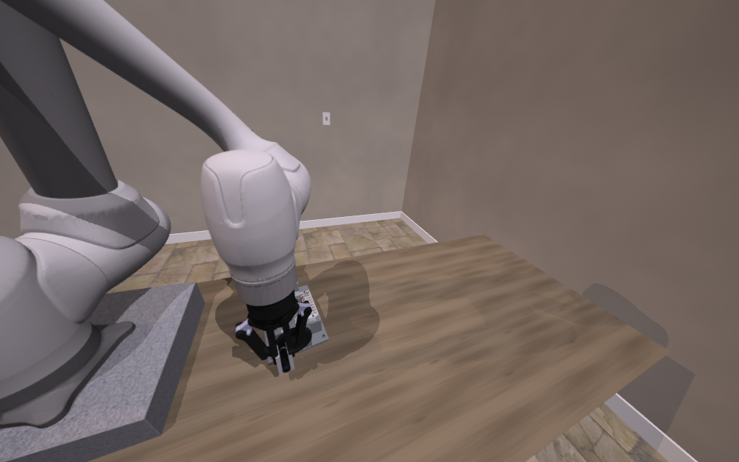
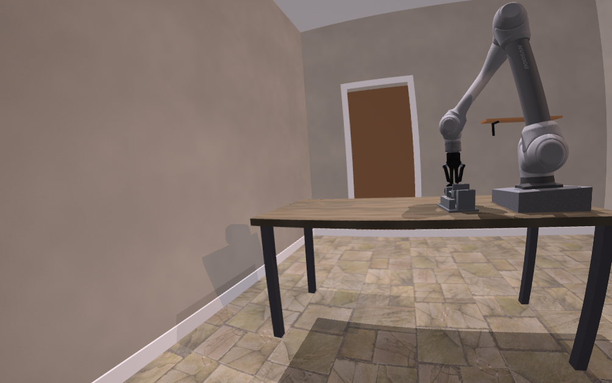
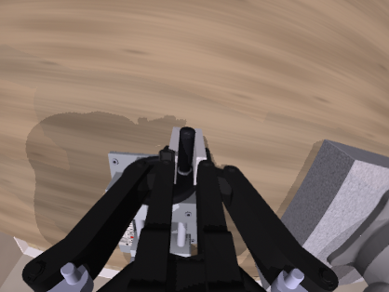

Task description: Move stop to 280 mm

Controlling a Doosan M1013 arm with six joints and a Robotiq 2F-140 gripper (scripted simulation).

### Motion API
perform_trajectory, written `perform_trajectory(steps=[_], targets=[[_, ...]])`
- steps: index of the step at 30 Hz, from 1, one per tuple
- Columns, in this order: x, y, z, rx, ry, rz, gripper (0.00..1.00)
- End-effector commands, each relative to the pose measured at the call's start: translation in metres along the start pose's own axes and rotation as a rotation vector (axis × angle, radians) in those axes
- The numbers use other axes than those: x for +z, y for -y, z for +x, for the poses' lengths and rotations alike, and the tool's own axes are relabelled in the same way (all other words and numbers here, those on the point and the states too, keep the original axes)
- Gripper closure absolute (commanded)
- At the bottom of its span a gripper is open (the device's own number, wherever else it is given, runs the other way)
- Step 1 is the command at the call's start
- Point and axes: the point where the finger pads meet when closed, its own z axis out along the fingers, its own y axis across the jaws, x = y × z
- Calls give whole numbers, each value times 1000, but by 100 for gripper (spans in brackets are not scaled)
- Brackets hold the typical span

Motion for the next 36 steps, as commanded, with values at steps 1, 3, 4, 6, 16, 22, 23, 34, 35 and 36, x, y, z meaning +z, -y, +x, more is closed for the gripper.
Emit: perform_trajectory(steps=[1, 3, 4, 6, 16, 22, 23, 34, 35, 36], targets=[[3, 1, 0, 0, 0, 0, 96], [4, 2, 0, 0, 0, 0, 96], [5, 3, 0, 0, 0, 0, 96], [6, 3, 0, 0, 0, 0, 96], [11, 8, 0, 0, 0, 0, 96], [14, 12, 0, 0, 0, 0, 96], [14, 12, 0, 0, 0, 0, 96], [17, 19, 0, 0, 0, 0, 96], [17, 20, 0, 0, 0, 0, 96], [17, 21, 0, 0, 0, 0, 96]])
